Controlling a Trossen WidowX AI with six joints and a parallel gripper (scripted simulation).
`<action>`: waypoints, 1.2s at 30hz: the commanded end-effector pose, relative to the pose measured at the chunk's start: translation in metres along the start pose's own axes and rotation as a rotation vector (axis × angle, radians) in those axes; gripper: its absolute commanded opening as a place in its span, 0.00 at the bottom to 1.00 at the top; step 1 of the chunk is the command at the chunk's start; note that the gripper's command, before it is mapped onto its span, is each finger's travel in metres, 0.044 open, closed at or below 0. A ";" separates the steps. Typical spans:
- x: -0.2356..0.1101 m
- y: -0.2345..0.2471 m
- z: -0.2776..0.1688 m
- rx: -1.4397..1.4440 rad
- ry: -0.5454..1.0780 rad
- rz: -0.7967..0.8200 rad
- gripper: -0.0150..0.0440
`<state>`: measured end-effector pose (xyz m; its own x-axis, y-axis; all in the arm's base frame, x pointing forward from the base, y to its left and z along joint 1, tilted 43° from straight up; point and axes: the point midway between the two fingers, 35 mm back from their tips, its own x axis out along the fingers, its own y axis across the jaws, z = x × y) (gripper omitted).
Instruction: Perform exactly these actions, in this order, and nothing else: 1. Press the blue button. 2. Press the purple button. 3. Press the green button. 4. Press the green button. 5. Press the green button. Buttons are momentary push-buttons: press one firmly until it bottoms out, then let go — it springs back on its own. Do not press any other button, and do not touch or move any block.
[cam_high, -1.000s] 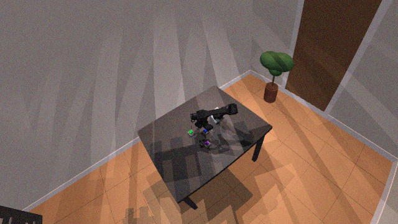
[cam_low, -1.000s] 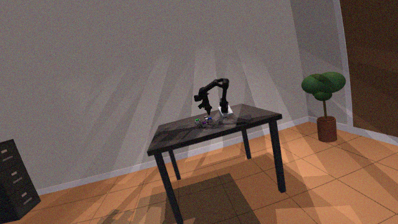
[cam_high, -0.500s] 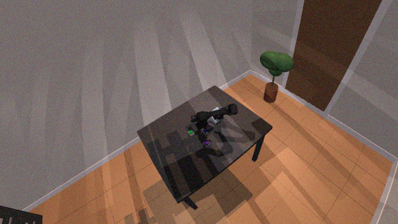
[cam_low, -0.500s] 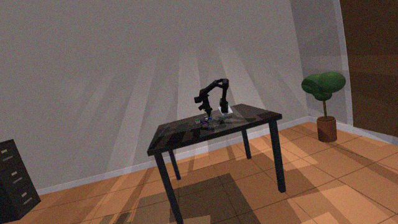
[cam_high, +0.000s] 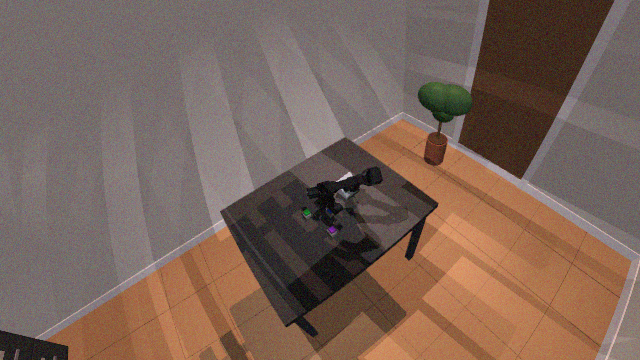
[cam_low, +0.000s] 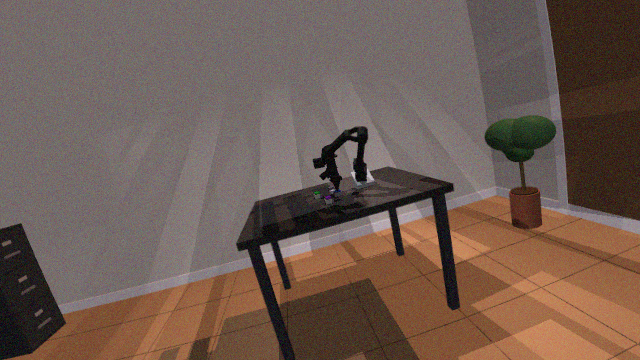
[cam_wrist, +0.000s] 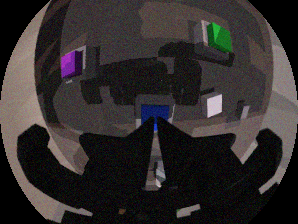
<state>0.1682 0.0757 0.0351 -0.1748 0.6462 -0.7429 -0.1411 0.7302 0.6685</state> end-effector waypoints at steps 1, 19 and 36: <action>0.001 0.001 0.000 0.006 -0.001 0.005 0.29; -0.032 0.000 0.000 0.006 -0.001 0.004 0.29; -0.098 0.035 0.037 0.011 -0.005 -0.017 0.29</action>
<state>0.1958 0.0258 0.1108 -0.1782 0.6377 -0.7493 -0.1205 0.7417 0.6599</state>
